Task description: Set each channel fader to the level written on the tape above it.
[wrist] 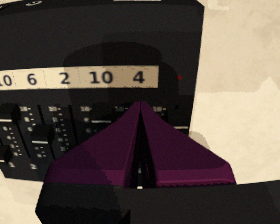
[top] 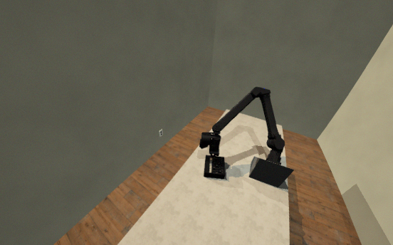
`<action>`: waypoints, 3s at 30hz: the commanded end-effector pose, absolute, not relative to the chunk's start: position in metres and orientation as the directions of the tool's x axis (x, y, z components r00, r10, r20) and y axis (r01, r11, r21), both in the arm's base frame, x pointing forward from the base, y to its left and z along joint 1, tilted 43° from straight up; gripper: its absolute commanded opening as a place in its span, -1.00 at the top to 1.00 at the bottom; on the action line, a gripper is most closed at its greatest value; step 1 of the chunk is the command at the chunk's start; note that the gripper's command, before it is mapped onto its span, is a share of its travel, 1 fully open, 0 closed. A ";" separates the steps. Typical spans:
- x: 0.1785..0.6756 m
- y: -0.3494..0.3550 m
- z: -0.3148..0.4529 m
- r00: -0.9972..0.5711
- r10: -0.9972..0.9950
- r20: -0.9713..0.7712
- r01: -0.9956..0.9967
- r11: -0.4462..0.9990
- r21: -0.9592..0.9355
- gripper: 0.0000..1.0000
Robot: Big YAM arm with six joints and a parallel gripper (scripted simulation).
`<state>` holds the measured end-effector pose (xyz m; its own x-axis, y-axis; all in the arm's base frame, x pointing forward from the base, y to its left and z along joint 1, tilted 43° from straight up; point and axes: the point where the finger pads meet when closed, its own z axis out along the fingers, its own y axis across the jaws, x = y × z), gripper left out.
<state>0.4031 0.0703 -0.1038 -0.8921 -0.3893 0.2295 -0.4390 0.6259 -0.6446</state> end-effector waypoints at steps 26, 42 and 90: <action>0.401 0.073 -0.099 -0.895 -0.400 0.199 -0.426 0.629 -0.650 1.00; 0.401 0.073 -0.099 -0.895 -0.400 0.199 -0.426 0.629 -0.650 1.00; 0.401 0.072 -0.102 -0.893 -0.398 0.209 -0.431 0.627 -0.649 1.00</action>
<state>0.3966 0.0672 -0.1036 -0.8909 -0.3888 0.2350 -0.4423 0.6243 -0.6439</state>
